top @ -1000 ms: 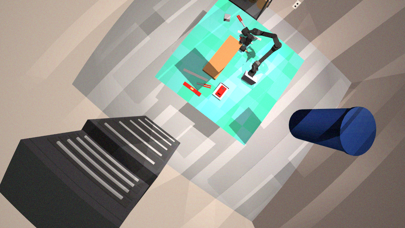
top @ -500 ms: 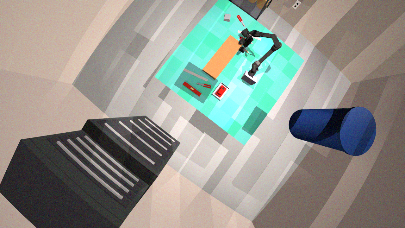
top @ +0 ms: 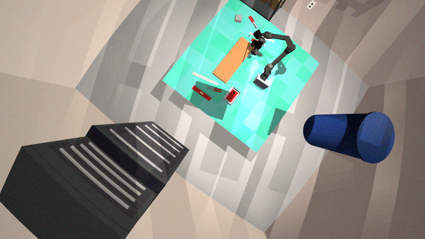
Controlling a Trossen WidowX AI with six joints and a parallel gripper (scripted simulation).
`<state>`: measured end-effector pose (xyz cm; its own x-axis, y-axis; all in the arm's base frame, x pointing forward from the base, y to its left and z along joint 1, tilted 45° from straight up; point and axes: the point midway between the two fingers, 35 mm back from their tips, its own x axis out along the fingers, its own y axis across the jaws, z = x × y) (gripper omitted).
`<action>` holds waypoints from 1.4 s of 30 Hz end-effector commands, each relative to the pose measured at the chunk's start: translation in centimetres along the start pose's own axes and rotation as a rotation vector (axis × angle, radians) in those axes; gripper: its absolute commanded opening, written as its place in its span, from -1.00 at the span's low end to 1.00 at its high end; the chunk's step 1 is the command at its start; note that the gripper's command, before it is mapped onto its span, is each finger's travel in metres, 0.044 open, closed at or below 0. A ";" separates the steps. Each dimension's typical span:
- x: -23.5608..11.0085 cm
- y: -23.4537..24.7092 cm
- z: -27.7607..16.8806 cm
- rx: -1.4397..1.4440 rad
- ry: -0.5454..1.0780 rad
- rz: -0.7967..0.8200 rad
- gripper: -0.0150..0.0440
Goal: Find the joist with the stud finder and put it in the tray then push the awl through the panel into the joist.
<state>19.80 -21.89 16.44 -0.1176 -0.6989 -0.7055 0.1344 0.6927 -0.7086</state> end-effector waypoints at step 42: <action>-10.0 6.6 5.8 -0.013 -0.235 0.002 -0.49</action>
<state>26.96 -11.92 19.04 0.0921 -0.7185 -0.6894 0.1232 0.6953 -0.7081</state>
